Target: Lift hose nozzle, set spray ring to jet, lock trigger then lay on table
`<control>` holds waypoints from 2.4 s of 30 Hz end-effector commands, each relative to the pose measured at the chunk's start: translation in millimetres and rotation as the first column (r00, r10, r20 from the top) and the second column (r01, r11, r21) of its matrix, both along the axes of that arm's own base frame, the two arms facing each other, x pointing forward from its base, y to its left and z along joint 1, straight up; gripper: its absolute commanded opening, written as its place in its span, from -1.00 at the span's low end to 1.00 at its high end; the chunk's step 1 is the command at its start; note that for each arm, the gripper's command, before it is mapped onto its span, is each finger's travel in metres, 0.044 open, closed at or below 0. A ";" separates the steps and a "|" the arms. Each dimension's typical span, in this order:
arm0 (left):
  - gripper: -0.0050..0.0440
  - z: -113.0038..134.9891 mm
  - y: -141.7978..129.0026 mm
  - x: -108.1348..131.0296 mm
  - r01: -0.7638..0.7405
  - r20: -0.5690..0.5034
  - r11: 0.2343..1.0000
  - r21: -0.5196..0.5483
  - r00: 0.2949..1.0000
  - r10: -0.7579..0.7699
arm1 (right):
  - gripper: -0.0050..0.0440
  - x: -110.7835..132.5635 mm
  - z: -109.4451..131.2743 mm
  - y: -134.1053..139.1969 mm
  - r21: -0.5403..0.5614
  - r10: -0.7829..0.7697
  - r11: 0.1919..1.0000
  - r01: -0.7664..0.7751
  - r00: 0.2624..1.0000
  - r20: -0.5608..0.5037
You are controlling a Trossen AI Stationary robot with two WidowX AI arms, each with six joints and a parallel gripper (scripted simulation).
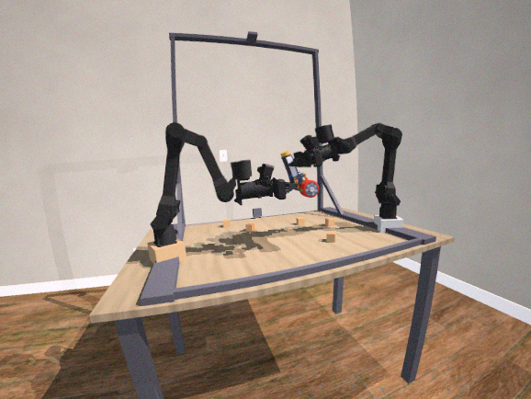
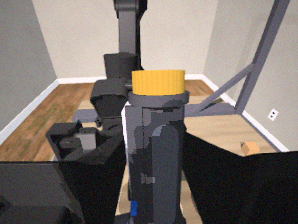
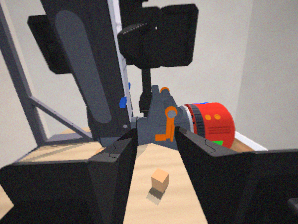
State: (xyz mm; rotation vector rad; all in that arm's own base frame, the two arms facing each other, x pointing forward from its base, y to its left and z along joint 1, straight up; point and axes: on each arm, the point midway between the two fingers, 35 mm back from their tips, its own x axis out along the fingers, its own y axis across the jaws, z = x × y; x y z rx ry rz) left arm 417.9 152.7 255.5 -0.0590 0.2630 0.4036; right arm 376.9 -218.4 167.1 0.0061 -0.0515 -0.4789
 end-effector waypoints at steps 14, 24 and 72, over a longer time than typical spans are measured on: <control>-0.10 19.8 -0.4 -0.6 0.002 0.045 1.000 0.023 0.999 -0.003 | -0.09 5.4 10.7 14.0 -0.009 -0.011 1.000 0.011 1.000 0.018; -0.10 19.8 -0.4 -0.6 0.002 0.045 1.000 0.023 0.999 -0.003 | -0.09 7.1 12.3 18.1 -0.009 -0.006 1.000 0.006 1.000 0.020; -0.10 19.8 -0.4 -0.6 0.002 0.045 1.000 0.023 0.999 -0.003 | -0.09 7.4 34.0 29.1 -0.017 -0.004 1.000 0.005 0.999 0.033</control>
